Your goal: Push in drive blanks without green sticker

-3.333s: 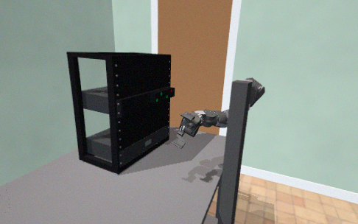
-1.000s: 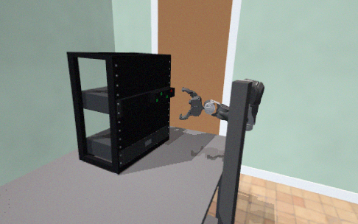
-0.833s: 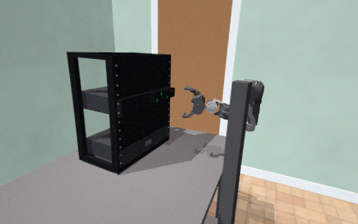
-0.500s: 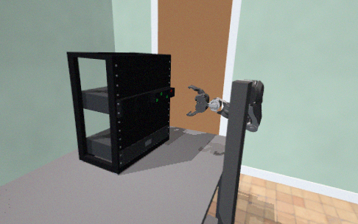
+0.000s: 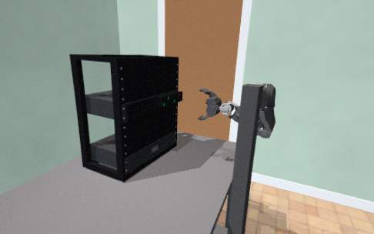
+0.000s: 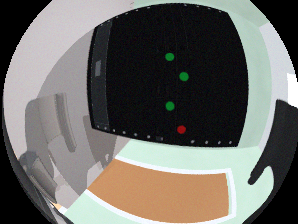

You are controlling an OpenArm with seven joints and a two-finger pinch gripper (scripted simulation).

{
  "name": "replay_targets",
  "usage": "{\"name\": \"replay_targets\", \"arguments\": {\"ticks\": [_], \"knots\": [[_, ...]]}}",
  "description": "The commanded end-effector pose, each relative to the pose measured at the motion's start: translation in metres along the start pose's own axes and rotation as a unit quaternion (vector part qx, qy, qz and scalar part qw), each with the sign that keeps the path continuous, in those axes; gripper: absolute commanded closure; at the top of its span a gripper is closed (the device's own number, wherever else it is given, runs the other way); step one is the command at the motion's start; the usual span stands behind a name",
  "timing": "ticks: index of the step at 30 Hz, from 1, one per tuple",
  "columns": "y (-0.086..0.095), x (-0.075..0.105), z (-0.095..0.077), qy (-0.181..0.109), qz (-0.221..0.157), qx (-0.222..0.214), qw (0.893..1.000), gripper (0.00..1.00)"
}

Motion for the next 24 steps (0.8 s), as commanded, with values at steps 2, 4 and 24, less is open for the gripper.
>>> {"name": "replay_targets", "arguments": {"ticks": [2, 4, 24], "knots": [[0.0014, 0.0009, -0.001, -0.003, 0.0, -0.001, 1.0, 0.0], [0.0013, 0.0009, -0.0011, -0.003, 0.0, -0.001, 1.0, 0.0], [0.0013, 0.0009, -0.0011, -0.003, 0.0, -0.001, 1.0, 0.0]]}}
Point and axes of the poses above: the point where the finger pads meet when closed, its own x axis back along the fingers, its own y axis across the jaws, z = x × y, the point moved 6 cm from there along x, back along the fingers, and after that the axes turned 7 degrees about x, right-handed, at the moved point
